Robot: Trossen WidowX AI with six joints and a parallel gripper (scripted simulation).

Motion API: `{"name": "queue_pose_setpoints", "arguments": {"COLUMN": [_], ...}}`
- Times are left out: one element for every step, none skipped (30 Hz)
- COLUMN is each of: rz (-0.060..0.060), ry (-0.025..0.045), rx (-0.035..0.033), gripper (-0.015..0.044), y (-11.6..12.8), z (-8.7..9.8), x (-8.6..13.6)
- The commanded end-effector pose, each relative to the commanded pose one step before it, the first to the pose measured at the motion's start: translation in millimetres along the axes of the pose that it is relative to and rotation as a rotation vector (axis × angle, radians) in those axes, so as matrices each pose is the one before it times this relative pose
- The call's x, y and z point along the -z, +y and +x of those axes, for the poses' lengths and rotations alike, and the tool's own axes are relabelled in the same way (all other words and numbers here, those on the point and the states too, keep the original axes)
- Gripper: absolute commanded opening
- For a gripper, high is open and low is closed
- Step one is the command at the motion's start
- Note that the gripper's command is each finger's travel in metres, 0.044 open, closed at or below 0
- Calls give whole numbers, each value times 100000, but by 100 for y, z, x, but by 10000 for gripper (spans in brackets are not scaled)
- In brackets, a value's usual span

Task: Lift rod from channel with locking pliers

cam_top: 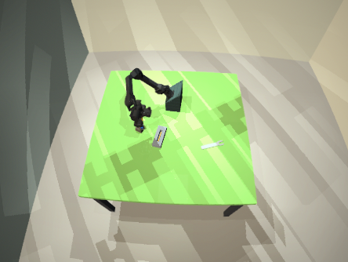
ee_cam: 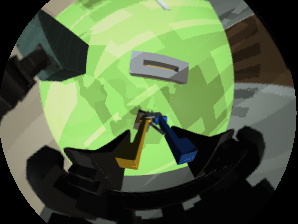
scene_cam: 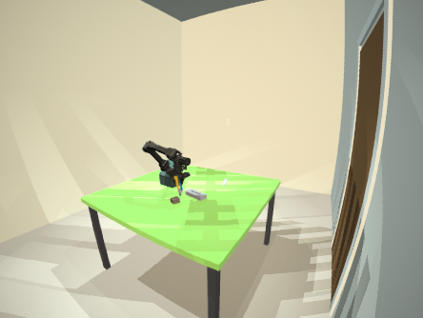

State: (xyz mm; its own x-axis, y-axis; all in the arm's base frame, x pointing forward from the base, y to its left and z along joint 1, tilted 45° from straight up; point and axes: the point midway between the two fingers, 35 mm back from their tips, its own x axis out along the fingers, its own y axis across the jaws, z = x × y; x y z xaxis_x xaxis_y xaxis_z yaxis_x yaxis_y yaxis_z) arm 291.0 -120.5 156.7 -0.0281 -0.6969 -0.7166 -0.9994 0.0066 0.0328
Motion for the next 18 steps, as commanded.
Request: {"name": "queue_pose_setpoints", "arguments": {"rz": [-5579, -1387, -1387, -1387, -1387, -1387, -1387, -1387, -1387, -1387, -1387, -1387, -1387, -1387, -1387, -1387, -1387, -1387], "ry": [-177, -19, -18, -17, -16, -15, -15, -14, -13, -12, -11, -10, -9, -9, -8, -7, -6, -5], "rx": [672, 13, 13, 13, 13, 13, 13, 13, 13, 13, 12, 12, 12, 12, 12, 12, 12, 11], "gripper": [318, 318, 318, 318, 318, 318, 318, 318, 318, 318, 318, 318, 318, 318, 318, 318, 318, 318], "y": [-529, -77, -78, -79, -80, -81, -82, -83, -84, -85, -86, -87, -88, -90, -91, -92, -93, -94], "z": [-127, 0, 0, 0, 0, 0, 0, 0, 0, 0, 0, -1, -1, -1, -1, -1, -1, -1], "x": [-519, -115, -115, -114, -113, -113, -112, -111, -110, -110, -109, -108, -107, -106, -106, -105, -104, -103]}}
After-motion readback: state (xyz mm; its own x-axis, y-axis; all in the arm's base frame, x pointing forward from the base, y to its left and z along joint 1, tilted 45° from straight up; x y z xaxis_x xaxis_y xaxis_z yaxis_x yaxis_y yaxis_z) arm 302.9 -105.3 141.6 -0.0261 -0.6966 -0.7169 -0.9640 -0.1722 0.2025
